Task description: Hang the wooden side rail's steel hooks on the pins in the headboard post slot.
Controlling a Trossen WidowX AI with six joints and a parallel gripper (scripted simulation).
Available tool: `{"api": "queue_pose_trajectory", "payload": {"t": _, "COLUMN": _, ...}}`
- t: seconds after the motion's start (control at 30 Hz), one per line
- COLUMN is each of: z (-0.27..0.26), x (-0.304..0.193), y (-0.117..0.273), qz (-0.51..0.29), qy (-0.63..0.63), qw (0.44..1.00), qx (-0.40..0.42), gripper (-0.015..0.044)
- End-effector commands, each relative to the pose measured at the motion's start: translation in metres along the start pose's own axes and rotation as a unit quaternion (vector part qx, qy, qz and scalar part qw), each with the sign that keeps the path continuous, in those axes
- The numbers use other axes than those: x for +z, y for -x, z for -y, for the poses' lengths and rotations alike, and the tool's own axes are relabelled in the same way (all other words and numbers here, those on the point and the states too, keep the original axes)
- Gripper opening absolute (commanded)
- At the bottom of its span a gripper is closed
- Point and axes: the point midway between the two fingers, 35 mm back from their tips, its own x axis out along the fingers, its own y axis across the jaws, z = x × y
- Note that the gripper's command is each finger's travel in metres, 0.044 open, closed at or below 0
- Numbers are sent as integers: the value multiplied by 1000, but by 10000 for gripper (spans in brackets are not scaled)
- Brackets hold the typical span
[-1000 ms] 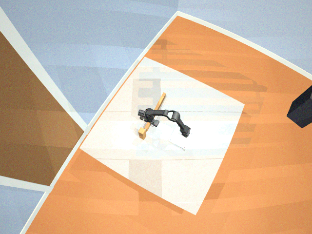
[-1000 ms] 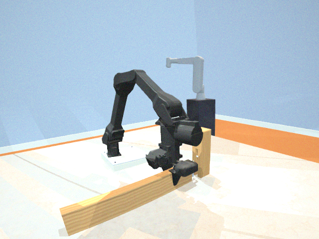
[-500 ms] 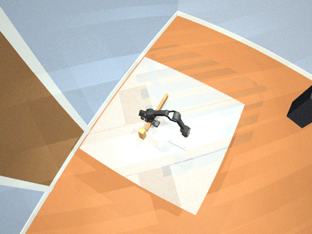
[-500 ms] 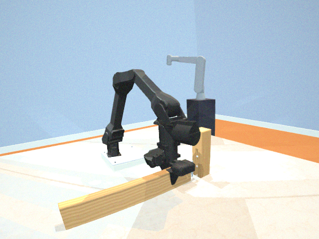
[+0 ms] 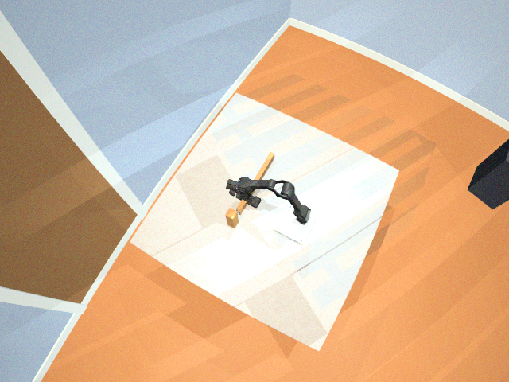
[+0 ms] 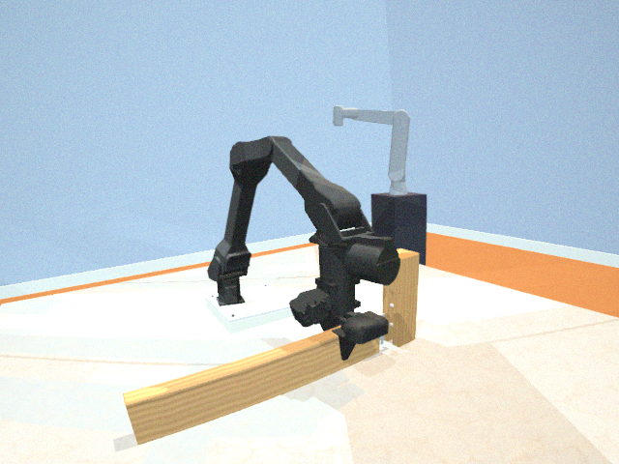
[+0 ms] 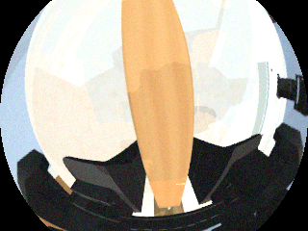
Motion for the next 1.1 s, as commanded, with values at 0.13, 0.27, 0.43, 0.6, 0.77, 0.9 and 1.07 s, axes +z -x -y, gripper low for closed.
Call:
{"api": "queue_pose_trajectory", "payload": {"t": 0.13, "z": 0, "x": 0, "y": 2, "qz": 1, "qy": -9, "qw": 1000, "qx": -1, "gripper": 0}}
{"api": "queue_pose_trajectory", "payload": {"t": 0.27, "z": 0, "x": 0, "y": 2, "qz": 1, "qy": -9, "qw": 1000, "qx": -1, "gripper": 0}}
{"api": "queue_pose_trajectory", "payload": {"t": 0.43, "z": 0, "x": 0, "y": 3, "qz": 1, "qy": -9, "qw": 1000, "qx": -1, "gripper": 0}}
{"api": "queue_pose_trajectory", "payload": {"t": 0.6, "z": 0, "x": 0, "y": 4, "qz": 1, "qy": -9, "qw": 1000, "qx": -1, "gripper": 0}}
{"api": "queue_pose_trajectory", "payload": {"t": 0.77, "z": 0, "x": 0, "y": 5, "qz": 1, "qy": -9, "qw": 1000, "qx": -1, "gripper": 0}}
{"api": "queue_pose_trajectory", "payload": {"t": 0.9, "z": 0, "x": 0, "y": 6, "qz": 1, "qy": -9, "qw": 1000, "qx": -1, "gripper": 0}}
{"api": "queue_pose_trajectory", "payload": {"t": 1.07, "z": 0, "x": 0, "y": 6, "qz": 1, "qy": -9, "qw": 1000, "qx": -1, "gripper": 0}}
